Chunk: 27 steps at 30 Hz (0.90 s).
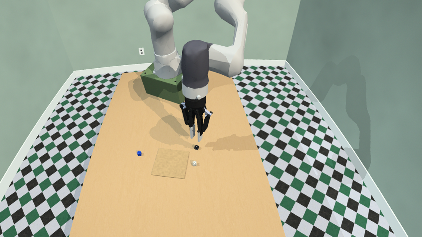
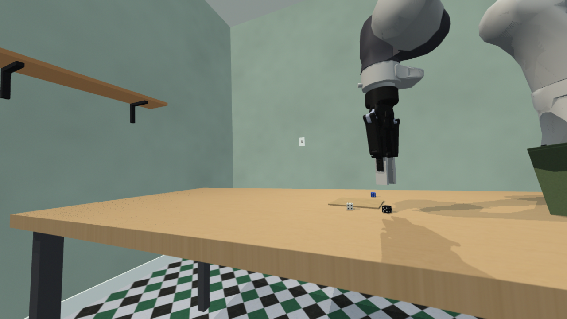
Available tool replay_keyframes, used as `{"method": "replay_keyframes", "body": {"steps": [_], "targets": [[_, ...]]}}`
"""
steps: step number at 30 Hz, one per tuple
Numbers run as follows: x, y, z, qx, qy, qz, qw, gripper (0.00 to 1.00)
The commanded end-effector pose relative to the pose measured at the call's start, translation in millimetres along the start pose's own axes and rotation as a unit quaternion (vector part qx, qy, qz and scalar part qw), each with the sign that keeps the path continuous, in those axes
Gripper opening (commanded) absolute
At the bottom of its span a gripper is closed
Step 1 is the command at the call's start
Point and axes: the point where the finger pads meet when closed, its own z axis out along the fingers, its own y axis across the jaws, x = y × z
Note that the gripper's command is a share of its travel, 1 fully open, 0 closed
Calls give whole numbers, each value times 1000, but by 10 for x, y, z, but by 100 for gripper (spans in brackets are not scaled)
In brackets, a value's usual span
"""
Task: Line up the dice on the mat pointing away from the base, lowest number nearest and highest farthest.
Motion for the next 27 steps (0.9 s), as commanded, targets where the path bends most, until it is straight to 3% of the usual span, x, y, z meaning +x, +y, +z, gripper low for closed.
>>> {"method": "replay_keyframes", "body": {"steps": [1, 27], "targets": [[-21, 4, 19, -1, -3, -1, 1000, 19], [-22, 6, 343, -1, -3, -1, 1000, 19]]}}
